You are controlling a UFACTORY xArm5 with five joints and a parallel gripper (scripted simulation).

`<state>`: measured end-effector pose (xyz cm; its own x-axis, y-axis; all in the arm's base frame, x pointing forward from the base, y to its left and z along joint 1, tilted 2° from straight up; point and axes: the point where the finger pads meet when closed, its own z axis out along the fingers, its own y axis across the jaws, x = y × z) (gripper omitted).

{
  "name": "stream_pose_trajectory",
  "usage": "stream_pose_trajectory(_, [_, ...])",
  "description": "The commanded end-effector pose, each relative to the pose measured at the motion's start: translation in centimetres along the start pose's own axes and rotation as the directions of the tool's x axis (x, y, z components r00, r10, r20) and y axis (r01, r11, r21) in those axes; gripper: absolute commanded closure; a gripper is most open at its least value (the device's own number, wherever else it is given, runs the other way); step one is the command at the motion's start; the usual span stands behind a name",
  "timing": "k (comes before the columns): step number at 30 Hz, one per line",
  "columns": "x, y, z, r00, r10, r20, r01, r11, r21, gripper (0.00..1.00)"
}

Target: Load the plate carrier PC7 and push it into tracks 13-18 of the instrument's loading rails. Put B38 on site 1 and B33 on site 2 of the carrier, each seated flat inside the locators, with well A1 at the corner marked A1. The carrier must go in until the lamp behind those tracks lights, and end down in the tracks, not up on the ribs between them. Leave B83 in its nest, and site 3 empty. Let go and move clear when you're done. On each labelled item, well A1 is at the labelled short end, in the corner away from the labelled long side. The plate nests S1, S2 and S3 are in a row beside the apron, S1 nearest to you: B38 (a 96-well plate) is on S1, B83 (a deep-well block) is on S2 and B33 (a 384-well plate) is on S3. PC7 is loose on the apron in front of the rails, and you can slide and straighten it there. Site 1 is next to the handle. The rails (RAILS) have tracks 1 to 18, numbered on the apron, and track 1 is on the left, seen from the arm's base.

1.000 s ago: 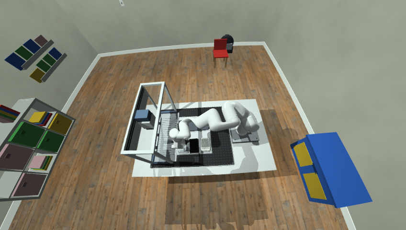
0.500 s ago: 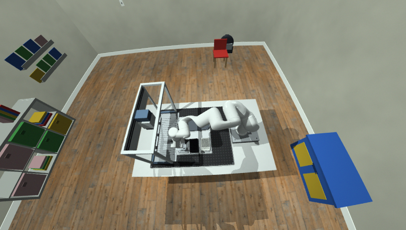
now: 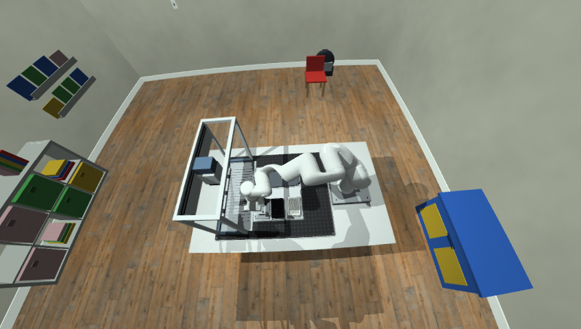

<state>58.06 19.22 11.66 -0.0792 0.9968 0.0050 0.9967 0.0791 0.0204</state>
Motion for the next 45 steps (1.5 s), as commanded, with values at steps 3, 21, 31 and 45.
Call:
stream_pose_trajectory(3, [-1.8,-0.6,-0.2,0.998,-0.068,-0.015,0.068,0.998,-0.003,1.00])
stream_pose_trajectory(21, [-9.3,-3.4,-0.1,0.998,-0.068,-0.015,0.068,0.998,-0.003,1.00])
stream_pose_trajectory(31, [-13.1,-4.8,0.0,0.998,-0.068,-0.015,0.068,0.998,-0.003,1.00])
stream_pose_trajectory(45, [-19.6,-7.3,0.1,0.998,-0.068,-0.014,0.068,0.998,-0.002,1.00])
